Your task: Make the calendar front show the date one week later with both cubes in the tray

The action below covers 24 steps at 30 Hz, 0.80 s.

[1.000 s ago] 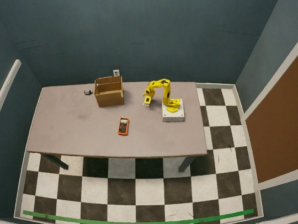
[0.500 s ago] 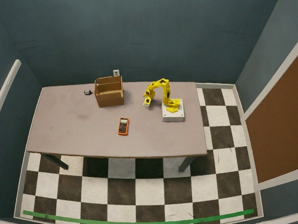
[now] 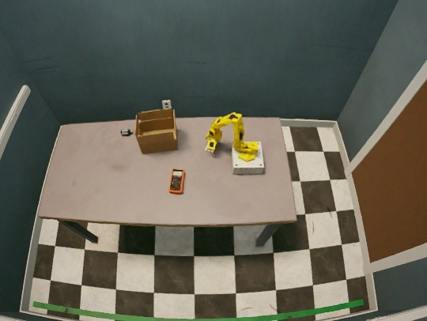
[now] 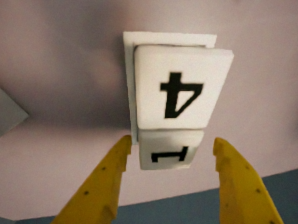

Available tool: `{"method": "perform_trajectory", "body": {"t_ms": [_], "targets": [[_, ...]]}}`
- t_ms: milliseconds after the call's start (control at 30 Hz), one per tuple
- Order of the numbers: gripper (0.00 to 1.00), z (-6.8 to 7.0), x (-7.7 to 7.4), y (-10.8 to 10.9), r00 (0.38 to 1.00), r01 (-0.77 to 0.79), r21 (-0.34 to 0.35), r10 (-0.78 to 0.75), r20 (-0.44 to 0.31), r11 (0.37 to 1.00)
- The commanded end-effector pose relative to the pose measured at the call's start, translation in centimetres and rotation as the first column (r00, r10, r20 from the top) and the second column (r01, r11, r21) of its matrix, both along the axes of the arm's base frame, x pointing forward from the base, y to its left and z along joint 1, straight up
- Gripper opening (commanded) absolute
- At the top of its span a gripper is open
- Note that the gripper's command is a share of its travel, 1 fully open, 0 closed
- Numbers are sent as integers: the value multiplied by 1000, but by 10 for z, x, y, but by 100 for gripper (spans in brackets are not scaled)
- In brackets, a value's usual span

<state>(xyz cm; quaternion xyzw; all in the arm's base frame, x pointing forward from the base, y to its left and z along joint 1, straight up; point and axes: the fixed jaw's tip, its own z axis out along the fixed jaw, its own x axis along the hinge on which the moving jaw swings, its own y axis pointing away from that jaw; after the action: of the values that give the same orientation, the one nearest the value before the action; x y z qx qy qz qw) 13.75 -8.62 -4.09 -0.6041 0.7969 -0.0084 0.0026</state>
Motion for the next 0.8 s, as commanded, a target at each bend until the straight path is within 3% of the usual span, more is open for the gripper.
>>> {"method": "perform_trajectory", "body": {"t_ms": [0, 767], "targets": [[34, -4, -4, 2, 1000, 14, 14, -14, -20, 1000], [24, -4, 2, 1, 1000, 14, 13, -14, -20, 1000]]}}
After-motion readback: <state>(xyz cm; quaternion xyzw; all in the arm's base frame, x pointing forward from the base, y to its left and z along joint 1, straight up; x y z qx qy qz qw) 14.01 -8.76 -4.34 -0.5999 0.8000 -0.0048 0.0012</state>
